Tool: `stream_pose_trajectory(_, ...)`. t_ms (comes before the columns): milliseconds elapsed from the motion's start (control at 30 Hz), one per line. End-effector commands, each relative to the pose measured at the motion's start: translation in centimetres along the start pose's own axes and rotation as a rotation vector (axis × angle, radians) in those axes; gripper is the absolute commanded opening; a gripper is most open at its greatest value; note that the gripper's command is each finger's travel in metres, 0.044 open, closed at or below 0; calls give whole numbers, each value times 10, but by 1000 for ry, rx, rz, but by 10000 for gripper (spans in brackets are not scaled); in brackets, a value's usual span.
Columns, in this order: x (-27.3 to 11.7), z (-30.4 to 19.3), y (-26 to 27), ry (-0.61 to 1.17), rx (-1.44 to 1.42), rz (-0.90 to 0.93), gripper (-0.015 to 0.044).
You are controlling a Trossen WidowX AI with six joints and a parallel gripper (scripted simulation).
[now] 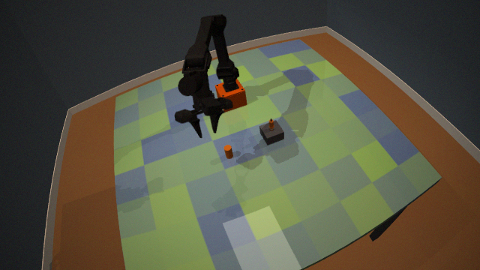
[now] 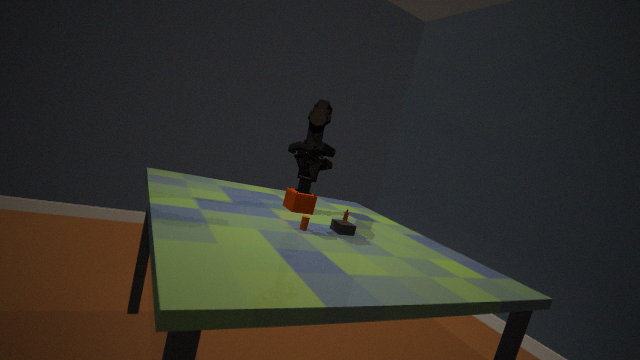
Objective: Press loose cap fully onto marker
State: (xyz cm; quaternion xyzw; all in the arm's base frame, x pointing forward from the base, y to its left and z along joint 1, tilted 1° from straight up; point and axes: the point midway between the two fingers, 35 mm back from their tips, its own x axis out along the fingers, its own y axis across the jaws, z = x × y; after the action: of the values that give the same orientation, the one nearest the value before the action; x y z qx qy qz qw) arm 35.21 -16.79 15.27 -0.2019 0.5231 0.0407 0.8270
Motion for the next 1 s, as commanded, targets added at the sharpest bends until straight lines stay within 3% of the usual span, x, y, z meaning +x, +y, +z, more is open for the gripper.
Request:
stream_pose_trajectory(0,34,-23,55,216,-14,181,244)
stream_pose_trajectory(133,47,-39,87,364,-33,283,244)
stream_pose_trajectory(333,50,-40,84,364,-33,283,244)
stream_pose_trajectory(467,79,-52,93,364,-33,283,244)
stream_pose_trajectory(967,97,-60,98,364,-33,283,244)
